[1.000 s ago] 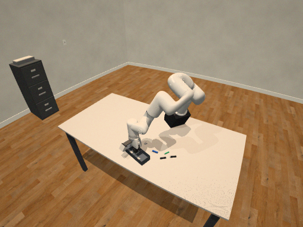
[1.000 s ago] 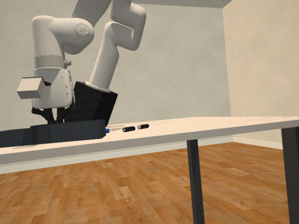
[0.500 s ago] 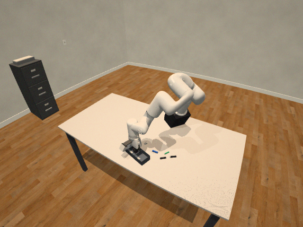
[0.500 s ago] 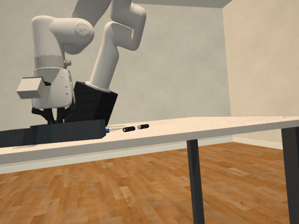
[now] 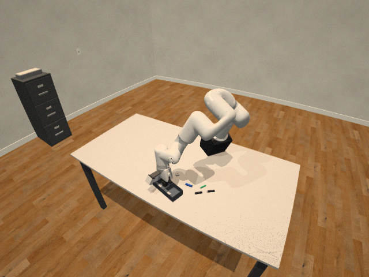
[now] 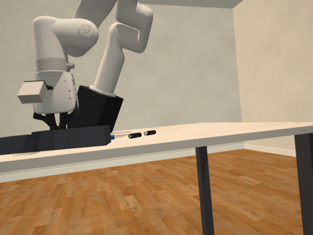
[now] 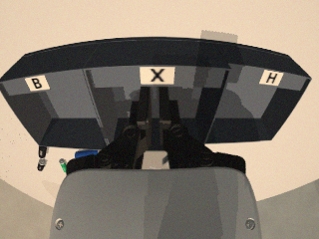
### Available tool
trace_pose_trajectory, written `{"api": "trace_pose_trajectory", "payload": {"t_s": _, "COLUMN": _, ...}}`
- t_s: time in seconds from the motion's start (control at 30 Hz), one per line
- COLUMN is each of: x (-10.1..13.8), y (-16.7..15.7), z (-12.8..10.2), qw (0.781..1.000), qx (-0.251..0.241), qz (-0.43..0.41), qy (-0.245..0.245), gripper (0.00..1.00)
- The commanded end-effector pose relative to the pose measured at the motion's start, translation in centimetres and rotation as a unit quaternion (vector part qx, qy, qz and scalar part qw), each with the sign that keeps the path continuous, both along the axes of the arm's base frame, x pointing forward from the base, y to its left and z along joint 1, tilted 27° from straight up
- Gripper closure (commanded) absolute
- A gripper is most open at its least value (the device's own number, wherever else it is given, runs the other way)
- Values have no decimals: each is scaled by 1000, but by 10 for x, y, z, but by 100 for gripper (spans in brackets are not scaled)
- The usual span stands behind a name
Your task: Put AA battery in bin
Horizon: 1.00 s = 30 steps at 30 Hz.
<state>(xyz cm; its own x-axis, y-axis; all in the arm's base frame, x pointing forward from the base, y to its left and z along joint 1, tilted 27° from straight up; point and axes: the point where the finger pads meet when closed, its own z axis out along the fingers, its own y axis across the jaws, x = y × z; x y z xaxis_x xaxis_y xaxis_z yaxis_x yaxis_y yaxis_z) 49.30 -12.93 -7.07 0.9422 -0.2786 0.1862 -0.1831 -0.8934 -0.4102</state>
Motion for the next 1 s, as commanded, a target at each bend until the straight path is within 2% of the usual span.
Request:
{"api": "trace_pose_trajectory", "payload": {"t_s": 0.0, "x": 0, "y": -3, "z": 5, "qw": 1000, "qx": -1, "qz": -1, "qy": -2, "gripper": 93}}
{"api": "trace_pose_trajectory", "payload": {"t_s": 0.73, "x": -7, "y": -11, "z": 27, "qw": 1000, "qx": -1, "qz": -1, "qy": -2, "gripper": 93}}
{"api": "trace_pose_trajectory", "payload": {"t_s": 0.97, "x": -15, "y": -21, "z": 52, "qw": 1000, "qx": -1, "qz": -1, "qy": -2, "gripper": 93}}
